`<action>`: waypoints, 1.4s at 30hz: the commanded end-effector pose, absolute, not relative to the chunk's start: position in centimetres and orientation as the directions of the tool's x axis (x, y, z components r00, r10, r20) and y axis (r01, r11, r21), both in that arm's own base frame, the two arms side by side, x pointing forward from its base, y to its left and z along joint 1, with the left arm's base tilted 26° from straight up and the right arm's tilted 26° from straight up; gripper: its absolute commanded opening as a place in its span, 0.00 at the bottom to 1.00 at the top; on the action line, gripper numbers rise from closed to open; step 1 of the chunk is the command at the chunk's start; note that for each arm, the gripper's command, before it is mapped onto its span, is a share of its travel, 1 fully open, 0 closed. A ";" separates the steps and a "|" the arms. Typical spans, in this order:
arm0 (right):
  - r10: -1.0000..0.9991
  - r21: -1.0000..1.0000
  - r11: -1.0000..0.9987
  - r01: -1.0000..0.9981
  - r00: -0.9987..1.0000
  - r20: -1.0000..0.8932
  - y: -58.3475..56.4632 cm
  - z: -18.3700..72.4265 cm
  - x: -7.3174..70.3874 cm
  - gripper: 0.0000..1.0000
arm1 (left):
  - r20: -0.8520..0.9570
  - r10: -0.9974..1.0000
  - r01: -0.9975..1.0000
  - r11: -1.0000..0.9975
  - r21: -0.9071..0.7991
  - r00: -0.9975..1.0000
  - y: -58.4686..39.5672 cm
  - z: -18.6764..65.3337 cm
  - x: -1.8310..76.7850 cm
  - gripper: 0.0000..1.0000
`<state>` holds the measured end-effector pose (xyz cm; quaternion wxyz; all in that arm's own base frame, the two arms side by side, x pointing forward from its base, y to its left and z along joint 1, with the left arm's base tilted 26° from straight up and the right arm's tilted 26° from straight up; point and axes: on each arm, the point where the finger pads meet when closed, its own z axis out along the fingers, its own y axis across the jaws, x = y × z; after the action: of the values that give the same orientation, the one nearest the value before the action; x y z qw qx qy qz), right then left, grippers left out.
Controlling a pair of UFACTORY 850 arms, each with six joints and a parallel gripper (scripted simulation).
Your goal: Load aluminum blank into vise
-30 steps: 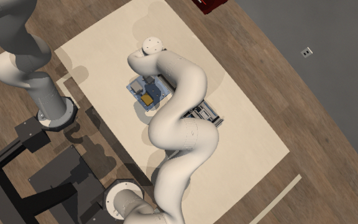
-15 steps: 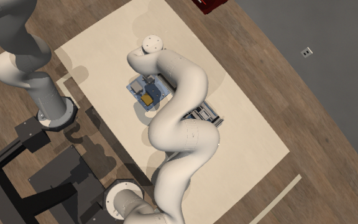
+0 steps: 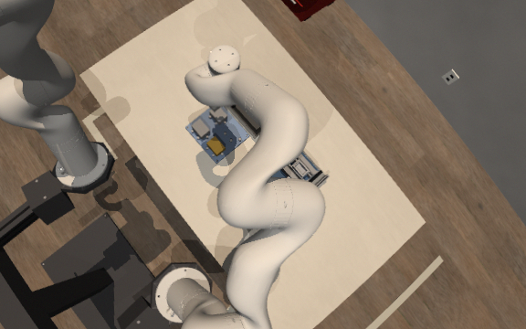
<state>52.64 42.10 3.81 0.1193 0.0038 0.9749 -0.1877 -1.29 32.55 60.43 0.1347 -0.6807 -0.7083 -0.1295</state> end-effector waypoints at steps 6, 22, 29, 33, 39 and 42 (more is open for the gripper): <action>-0.037 -0.364 0.930 0.052 -0.971 -0.235 42.8 5.5 52.3 0.00 | 0.369 0.929 0.999 0.040 0.000 -0.037 32.6 60.5 -1.3 1.00; -0.038 -0.366 0.929 0.055 -0.970 -0.241 43.9 6.7 57.3 0.00 | 0.369 0.929 0.999 0.040 0.000 -0.037 32.6 60.5 -1.3 1.00; -0.038 -0.366 0.929 0.055 -0.970 -0.242 44.2 7.7 61.7 0.00 | 0.369 0.929 0.999 0.040 0.000 -0.037 32.6 60.5 -1.3 1.00; -0.037 -0.366 0.929 0.055 -0.970 -0.241 44.1 8.3 63.9 0.00 | 0.369 0.929 0.999 0.040 0.000 -0.037 32.6 60.5 -1.3 1.00; -0.037 -0.365 0.930 0.054 -0.971 -0.238 43.7 9.1 66.7 0.00 | 0.369 0.929 0.999 0.040 0.000 -0.037 32.6 60.5 -1.3 1.00; -0.037 -0.363 0.930 0.053 -0.971 -0.236 43.4 9.5 67.8 0.00 | 0.369 0.929 0.999 0.040 0.000 -0.037 32.6 60.5 -1.3 1.00</action>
<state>65.12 43.41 8.77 0.1284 0.0037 0.9747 -0.1830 -1.29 32.55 60.43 0.1347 -0.6807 -0.7083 -0.1295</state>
